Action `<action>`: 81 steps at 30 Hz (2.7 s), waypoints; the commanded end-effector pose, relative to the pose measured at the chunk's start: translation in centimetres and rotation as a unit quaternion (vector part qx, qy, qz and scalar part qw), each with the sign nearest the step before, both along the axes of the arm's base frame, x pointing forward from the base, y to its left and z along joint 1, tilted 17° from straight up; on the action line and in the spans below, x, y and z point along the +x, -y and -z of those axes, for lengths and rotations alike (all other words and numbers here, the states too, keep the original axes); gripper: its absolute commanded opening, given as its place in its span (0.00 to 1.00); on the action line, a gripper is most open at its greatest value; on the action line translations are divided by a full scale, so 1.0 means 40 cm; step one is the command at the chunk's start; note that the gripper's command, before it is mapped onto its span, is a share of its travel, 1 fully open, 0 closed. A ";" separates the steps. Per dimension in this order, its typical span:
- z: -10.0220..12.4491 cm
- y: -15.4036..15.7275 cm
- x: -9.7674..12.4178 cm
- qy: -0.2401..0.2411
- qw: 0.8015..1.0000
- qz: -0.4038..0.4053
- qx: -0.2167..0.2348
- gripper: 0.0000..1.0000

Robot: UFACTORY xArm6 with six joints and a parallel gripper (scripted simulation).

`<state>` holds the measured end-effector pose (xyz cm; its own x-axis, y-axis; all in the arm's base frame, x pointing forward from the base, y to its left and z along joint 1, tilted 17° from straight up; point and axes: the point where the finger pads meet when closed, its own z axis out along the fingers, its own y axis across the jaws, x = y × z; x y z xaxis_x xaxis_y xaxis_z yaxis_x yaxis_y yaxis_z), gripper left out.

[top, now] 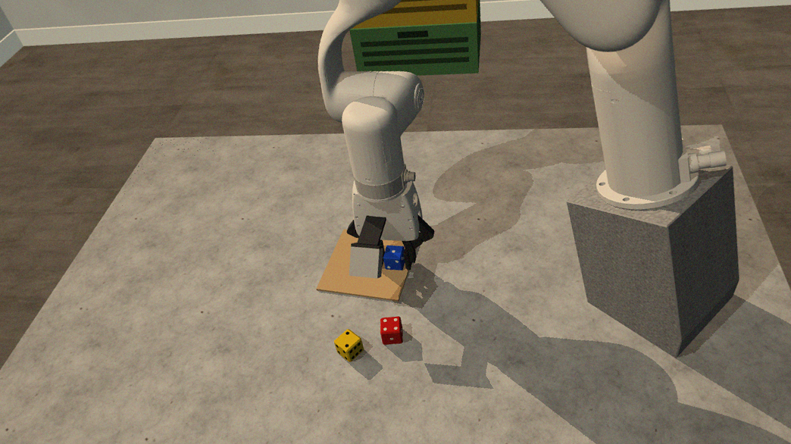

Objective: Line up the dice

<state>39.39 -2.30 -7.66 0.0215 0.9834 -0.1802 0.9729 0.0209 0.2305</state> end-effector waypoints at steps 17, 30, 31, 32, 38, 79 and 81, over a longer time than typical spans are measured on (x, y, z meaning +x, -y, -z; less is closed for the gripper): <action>-0.031 -0.006 -0.005 0.001 1.000 0.000 0.000 0.47; -0.157 -0.030 -0.036 0.001 1.000 0.000 0.000 0.47; -0.167 -0.031 -0.038 0.001 1.000 0.000 0.000 0.47; -0.176 -0.033 -0.040 0.001 1.000 0.000 0.000 0.47; -0.208 -0.039 -0.048 0.001 1.000 0.000 0.000 0.47; -0.212 -0.072 -0.033 -0.019 0.994 -0.109 -0.026 1.00; -0.210 -0.084 -0.027 -0.027 0.988 -0.148 -0.036 1.00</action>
